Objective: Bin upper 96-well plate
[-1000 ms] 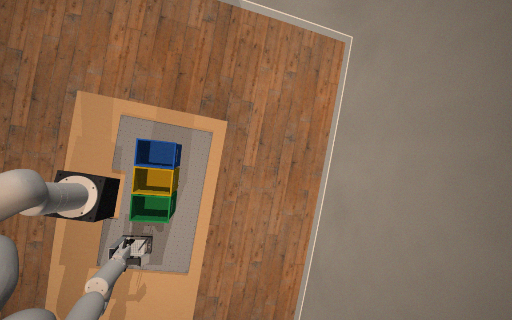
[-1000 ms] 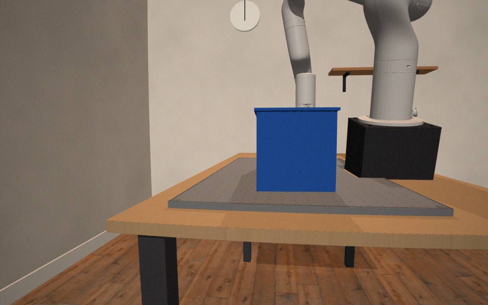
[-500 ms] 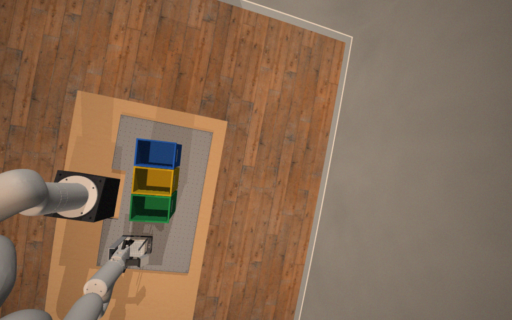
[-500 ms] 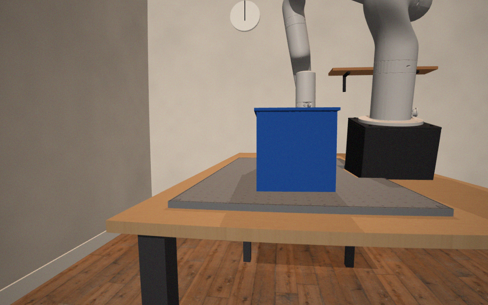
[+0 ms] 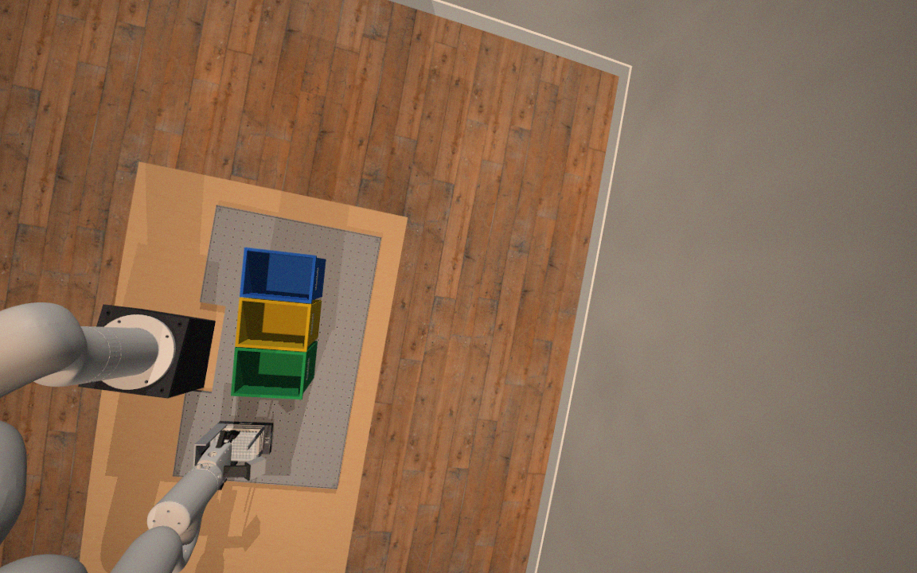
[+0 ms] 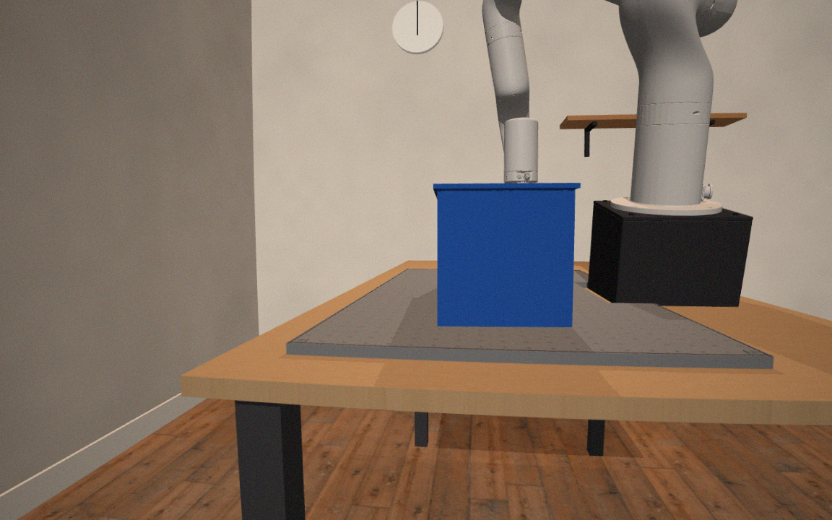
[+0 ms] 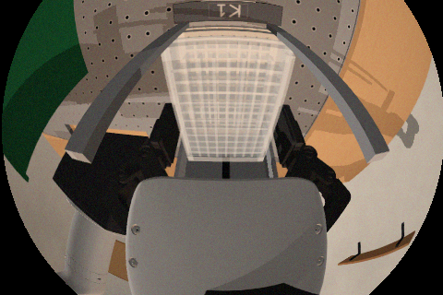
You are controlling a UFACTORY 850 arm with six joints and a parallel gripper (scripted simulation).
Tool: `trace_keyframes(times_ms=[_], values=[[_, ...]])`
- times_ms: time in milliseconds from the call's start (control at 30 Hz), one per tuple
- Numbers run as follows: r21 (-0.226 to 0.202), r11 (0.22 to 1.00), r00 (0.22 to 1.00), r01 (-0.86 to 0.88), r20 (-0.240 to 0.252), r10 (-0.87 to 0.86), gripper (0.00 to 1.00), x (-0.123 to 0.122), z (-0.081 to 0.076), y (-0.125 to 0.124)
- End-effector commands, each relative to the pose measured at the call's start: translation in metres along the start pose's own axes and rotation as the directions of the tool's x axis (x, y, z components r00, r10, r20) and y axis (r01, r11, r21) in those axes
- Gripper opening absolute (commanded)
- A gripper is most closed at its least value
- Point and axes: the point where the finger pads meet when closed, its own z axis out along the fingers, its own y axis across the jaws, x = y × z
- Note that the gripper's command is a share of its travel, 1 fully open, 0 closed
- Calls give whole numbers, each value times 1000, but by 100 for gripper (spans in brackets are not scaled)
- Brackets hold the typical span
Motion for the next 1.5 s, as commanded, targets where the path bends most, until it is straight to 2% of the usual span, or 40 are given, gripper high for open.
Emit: trace_keyframes(times_ms=[0, 1467], values=[[0, 1000, 1000, 0, -1, 0, 0, 1, -7, 1], [0, 1000, 1000, 0, -1, 0, 0, 1, -70, 1]])
